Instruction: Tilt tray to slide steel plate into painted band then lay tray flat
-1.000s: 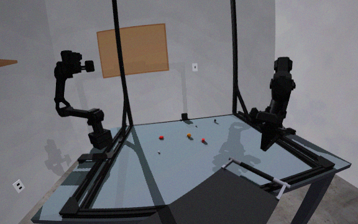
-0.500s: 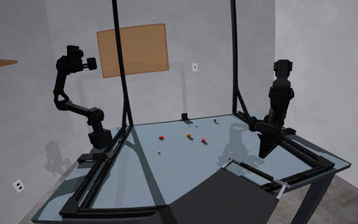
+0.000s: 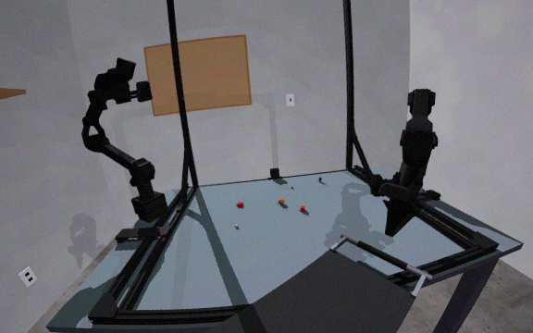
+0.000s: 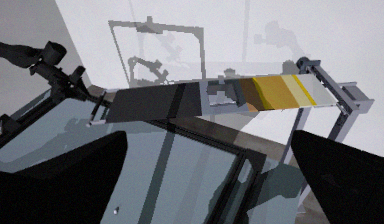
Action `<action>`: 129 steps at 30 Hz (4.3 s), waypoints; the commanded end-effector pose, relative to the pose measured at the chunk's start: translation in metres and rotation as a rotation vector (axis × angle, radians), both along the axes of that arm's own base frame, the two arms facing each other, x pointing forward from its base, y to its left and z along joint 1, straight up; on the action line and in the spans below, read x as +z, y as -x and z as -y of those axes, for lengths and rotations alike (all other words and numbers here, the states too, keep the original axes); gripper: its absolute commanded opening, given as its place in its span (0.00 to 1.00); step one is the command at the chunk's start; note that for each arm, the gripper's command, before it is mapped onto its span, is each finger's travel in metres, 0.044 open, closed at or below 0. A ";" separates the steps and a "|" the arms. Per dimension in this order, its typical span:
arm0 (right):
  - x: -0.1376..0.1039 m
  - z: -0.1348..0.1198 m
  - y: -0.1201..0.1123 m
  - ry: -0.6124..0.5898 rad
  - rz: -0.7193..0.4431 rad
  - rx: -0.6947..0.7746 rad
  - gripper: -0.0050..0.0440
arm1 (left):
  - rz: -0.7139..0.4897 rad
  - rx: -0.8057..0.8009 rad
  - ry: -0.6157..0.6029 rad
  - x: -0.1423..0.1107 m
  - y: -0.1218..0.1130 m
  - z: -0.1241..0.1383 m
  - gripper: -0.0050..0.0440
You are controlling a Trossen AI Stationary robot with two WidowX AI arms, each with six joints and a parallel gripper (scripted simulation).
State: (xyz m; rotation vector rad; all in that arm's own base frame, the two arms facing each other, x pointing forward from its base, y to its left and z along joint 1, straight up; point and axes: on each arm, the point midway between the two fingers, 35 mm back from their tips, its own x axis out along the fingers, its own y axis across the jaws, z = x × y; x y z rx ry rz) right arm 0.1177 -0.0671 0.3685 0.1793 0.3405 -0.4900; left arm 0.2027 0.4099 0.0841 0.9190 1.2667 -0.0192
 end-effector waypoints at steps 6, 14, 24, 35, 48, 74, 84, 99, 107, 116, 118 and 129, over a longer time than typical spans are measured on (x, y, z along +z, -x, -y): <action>0.002 0.006 -0.027 0.025 -0.055 -0.198 1.00 | -0.007 -0.001 0.000 -0.008 -0.002 -0.003 0.41; 0.003 0.007 -0.043 0.060 -0.065 -0.299 1.00 | -0.007 -0.001 0.000 -0.024 -0.009 -0.012 0.41; 0.003 0.007 -0.043 0.060 -0.065 -0.299 1.00 | -0.007 -0.001 0.000 -0.051 -0.020 -0.028 0.41; 0.003 0.007 -0.043 0.060 -0.065 -0.299 1.00 | -0.007 -0.001 0.000 -0.068 -0.027 -0.037 0.41; 0.003 0.007 -0.043 0.060 -0.065 -0.299 1.00 | -0.007 -0.001 0.000 -0.068 -0.027 -0.037 0.41; 0.003 0.007 -0.043 0.060 -0.065 -0.299 1.00 | -0.007 -0.001 0.000 -0.068 -0.027 -0.037 0.10; 0.003 0.007 -0.043 0.060 -0.065 -0.299 1.00 | -0.007 -0.001 0.000 -0.066 -0.027 -0.037 0.10; 0.003 0.007 -0.043 0.060 -0.065 -0.299 1.00 | -0.007 -0.001 0.000 -0.061 -0.027 -0.037 0.10; 0.003 0.007 -0.043 0.060 -0.065 -0.299 1.00 | -0.007 -0.001 0.000 -0.058 -0.027 -0.037 0.10; 0.003 0.007 -0.043 0.060 -0.065 -0.299 1.00 | -0.007 -0.001 0.000 -0.055 -0.027 -0.037 0.10; 0.003 0.007 -0.043 0.060 -0.065 -0.299 1.00 | -0.007 -0.001 -0.001 -0.055 -0.027 -0.037 0.10; 0.003 0.007 -0.043 0.060 -0.065 -0.299 1.00 | -0.006 -0.001 -0.001 -0.050 -0.027 -0.037 0.10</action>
